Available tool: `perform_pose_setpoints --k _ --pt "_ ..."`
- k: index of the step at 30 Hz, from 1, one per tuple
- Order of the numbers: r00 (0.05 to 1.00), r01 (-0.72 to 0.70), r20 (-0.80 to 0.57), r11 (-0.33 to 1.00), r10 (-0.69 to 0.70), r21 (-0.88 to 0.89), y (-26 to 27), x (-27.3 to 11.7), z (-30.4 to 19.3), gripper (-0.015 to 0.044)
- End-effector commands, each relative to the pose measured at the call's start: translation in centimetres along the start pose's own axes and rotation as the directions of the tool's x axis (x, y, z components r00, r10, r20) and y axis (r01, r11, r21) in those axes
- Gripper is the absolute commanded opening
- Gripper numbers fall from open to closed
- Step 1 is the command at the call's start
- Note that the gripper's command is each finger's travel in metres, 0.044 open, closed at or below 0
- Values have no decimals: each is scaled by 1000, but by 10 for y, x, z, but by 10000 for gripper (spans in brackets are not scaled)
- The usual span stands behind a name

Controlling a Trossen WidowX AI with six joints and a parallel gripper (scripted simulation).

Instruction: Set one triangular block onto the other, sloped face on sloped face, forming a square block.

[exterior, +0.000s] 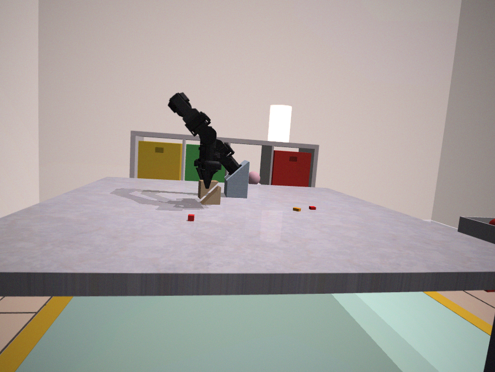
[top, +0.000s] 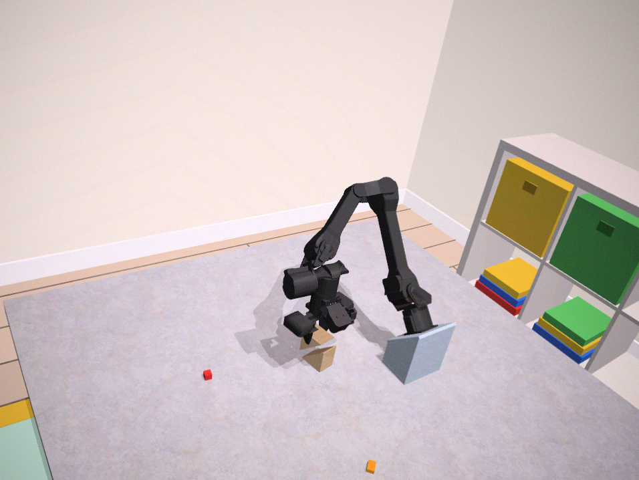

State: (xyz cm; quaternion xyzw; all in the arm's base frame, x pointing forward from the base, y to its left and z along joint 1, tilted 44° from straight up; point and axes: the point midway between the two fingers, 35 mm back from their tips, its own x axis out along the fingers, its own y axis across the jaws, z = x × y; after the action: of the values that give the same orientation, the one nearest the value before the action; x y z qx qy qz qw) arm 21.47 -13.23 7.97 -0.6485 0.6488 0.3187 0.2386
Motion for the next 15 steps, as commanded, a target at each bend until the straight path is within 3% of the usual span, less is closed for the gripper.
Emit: perform_pose_setpoints --k 1,15 --pt "1000 -4 -3 1000 4 -8 1 4 2 0" --pt "1000 -4 -4 1000 4 -8 2 12 5 0"
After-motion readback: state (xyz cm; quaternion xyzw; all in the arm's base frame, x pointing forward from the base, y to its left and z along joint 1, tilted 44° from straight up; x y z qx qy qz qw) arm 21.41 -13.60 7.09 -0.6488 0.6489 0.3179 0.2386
